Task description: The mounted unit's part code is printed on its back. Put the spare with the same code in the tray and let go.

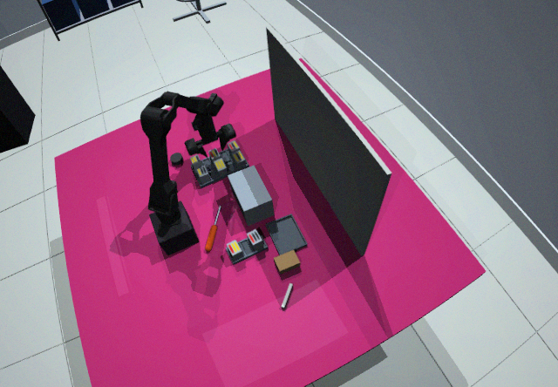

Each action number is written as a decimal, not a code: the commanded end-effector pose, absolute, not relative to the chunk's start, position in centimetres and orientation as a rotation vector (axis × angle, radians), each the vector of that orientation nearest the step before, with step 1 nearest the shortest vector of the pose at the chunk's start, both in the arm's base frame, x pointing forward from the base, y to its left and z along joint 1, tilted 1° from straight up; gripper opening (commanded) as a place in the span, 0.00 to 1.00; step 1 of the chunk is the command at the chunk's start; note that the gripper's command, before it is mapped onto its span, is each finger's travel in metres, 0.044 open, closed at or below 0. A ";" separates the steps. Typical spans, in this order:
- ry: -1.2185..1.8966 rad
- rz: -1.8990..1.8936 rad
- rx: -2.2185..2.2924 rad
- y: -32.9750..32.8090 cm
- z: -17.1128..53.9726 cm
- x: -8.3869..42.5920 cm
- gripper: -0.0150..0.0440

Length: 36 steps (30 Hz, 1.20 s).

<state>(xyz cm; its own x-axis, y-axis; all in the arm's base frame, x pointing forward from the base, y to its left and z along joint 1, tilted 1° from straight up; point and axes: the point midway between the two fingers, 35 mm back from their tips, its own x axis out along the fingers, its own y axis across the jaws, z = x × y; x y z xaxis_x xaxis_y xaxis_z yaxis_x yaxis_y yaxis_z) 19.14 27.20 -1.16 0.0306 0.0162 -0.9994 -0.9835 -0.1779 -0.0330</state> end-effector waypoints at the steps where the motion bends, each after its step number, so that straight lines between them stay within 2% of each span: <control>1: 1.101 1.321 -1.348 27.0 -2.3 19.0 0.76; 36: 1.102 1.321 -1.348 26.8 -4.3 18.9 0.76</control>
